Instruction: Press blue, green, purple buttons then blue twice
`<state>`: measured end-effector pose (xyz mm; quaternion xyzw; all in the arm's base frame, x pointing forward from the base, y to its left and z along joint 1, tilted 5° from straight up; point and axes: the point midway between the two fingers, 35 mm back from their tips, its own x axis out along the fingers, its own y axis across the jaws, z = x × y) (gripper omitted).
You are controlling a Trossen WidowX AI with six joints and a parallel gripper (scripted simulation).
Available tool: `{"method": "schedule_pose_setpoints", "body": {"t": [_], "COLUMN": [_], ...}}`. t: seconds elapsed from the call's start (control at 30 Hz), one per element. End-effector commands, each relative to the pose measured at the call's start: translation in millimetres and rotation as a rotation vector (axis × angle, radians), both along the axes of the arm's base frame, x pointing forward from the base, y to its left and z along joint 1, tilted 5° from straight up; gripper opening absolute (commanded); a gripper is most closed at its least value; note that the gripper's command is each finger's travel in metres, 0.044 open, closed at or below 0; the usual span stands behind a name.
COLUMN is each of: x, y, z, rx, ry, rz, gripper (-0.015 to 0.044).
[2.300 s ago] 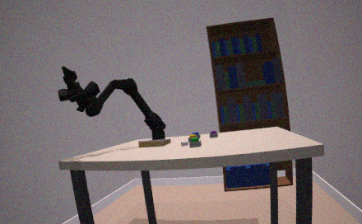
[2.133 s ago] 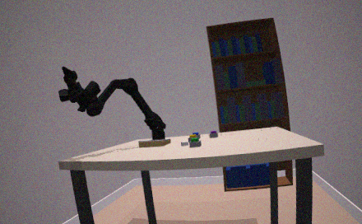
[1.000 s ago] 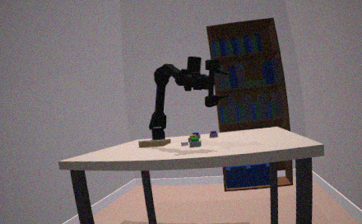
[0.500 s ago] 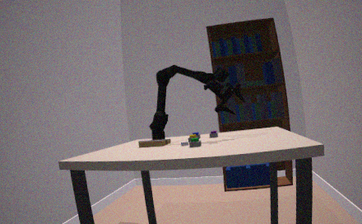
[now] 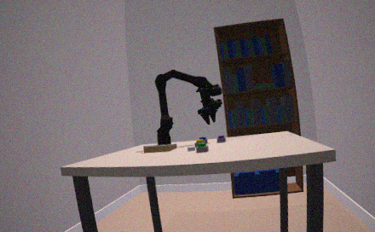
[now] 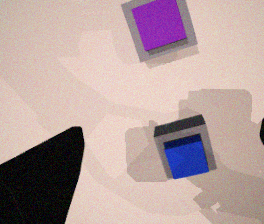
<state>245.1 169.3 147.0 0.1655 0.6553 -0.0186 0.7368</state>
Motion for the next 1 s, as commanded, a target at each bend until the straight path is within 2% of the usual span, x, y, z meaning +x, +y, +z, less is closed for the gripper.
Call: {"method": "schedule_pose_setpoints", "body": {"t": [0.0, 0.23, 0.3, 0.47, 0.7, 0.97], "x": [-50, -63, -62, -61, -61, -61], "y": [5, 5, 7, 11, 11, 11], "z": [4, 5, -3, -55, -56, -56], "rx": [-0.092, -0.117, -0.117, -0.117, -0.117, -0.117], "ry": [0.052, 0.068, 0.068, 0.068, 0.068, 0.068], "rz": [0.22, 0.282, 0.282, 0.282, 0.282, 0.282], "gripper": [0.04, 0.04, 0.0348, 0.0216, 0.0032, 0.002]}}
